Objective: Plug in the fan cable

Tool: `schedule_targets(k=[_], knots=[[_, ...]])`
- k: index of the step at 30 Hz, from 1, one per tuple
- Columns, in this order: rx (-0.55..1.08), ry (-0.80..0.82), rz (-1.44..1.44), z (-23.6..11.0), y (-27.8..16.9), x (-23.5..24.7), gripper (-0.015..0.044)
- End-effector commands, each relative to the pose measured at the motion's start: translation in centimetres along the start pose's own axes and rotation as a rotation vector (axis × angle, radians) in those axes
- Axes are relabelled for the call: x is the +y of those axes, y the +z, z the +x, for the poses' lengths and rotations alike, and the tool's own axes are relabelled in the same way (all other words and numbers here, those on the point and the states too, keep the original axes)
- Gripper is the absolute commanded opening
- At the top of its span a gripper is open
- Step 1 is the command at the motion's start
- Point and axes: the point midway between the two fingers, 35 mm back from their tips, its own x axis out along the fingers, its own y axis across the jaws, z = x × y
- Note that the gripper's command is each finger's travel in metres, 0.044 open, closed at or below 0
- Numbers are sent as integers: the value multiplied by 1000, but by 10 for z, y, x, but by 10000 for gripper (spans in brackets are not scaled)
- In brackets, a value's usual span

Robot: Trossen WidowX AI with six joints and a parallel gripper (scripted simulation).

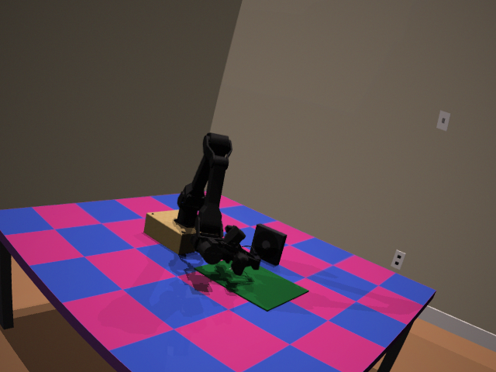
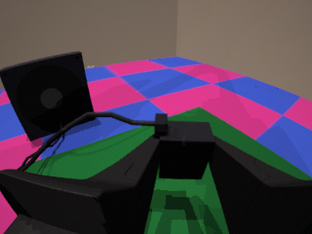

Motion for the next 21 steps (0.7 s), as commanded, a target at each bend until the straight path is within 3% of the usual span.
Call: schedule_targets(k=[1, 21], knots=[[2, 1, -2, 0, 4, 0, 0], [4, 3, 6, -1, 7, 0, 0]])
